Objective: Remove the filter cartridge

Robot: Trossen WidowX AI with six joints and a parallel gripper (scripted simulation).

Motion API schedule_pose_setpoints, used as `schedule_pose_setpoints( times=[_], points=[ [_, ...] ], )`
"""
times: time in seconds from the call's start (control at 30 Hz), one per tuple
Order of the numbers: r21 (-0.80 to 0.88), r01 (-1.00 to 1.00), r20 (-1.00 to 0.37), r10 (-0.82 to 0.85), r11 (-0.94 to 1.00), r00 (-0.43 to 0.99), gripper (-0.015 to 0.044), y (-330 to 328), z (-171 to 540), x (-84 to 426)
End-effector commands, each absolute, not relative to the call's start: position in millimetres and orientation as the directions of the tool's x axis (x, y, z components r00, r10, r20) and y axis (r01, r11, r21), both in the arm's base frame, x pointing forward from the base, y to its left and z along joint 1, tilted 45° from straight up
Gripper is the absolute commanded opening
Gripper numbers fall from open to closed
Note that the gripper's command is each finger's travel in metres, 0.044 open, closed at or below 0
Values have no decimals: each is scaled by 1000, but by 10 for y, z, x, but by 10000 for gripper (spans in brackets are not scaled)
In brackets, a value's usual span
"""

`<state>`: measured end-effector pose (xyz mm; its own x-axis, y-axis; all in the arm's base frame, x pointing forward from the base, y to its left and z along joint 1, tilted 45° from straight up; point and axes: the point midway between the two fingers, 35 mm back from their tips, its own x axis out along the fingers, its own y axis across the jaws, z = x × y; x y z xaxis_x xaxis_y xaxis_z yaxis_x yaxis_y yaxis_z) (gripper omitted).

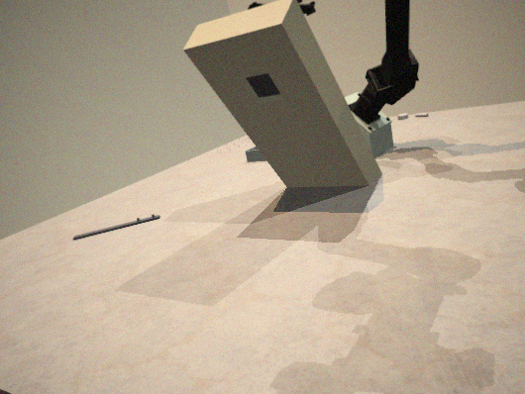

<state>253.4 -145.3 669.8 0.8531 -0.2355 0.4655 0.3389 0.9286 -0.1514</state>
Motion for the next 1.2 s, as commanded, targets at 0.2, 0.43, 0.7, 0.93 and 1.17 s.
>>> schedule_pose_setpoints(
  times=[0.2, 0.43, 0.7, 0.93, 1.17],
  points=[
    [-120, 342, 573, -217, 932, 791, 216, -1252, 6948, 2203],
    [-79, 501, 706, -306, 862, 638, 112, -1299, 7215, 1635],
    [-5, 671, 857, -342, 742, 385, 112, -1132, 7481, 868],
    [35, 768, 951, -258, 639, 171, 112, -694, 7611, 326],
    [31, 837, 997, -75, 547, 12, 112, -32, 7619, 19]
  ],
)
